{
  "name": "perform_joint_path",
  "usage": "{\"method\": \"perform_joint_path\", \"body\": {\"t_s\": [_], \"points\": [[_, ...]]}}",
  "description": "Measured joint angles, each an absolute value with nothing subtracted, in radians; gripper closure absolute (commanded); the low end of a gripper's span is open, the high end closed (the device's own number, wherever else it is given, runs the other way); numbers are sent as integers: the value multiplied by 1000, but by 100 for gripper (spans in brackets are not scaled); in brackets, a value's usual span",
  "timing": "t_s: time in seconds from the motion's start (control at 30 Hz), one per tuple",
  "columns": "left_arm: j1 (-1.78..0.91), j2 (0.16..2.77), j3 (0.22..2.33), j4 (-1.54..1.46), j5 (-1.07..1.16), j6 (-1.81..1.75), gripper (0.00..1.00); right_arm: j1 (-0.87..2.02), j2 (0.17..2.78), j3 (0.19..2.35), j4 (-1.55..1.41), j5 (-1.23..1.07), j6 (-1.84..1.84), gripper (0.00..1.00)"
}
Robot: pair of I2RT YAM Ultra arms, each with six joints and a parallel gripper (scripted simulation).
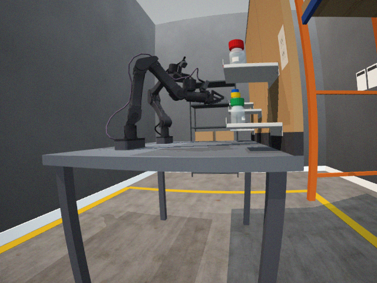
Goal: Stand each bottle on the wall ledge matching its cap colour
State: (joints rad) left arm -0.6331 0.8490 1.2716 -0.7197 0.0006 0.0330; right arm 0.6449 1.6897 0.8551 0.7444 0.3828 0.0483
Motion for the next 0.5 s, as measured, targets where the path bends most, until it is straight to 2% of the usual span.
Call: {"method": "perform_joint_path", "body": {"t_s": [0.13,0.5], "points": [[-633,849,1272,-720,1,33,0,682,1579,751,737,414,49,13],[-633,849,1271,-669,-22,31,0,686,1551,743,705,430,44,13]]}}
